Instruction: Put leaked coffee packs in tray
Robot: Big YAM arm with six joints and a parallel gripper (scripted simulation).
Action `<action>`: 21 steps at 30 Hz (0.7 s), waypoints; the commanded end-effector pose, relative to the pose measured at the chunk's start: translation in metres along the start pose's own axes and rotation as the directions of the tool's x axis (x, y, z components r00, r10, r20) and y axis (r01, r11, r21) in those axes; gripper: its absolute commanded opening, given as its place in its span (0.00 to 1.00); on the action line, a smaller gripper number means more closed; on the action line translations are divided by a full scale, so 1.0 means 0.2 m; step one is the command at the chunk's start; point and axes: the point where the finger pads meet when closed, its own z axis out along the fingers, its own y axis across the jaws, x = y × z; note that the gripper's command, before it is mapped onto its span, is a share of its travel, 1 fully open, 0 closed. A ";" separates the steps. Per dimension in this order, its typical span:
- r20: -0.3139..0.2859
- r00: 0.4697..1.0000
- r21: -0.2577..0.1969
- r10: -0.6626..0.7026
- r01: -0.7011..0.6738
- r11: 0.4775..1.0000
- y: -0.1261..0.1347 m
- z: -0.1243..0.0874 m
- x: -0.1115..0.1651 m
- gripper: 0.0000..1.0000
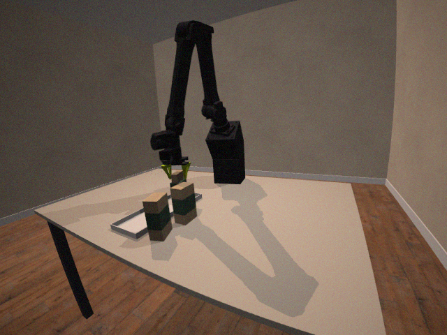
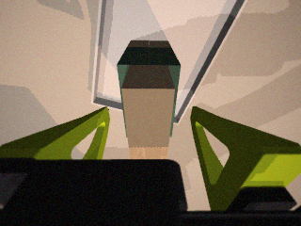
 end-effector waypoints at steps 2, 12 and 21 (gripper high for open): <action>0.025 1.000 0.018 -0.006 0.005 1.000 -0.02 -0.03 -0.04 0.78; 0.006 1.000 0.009 -0.001 0.001 1.000 -0.01 -0.19 0.00 0.78; 0.030 0.999 0.030 -0.014 0.013 0.999 -0.06 -0.47 -0.07 0.78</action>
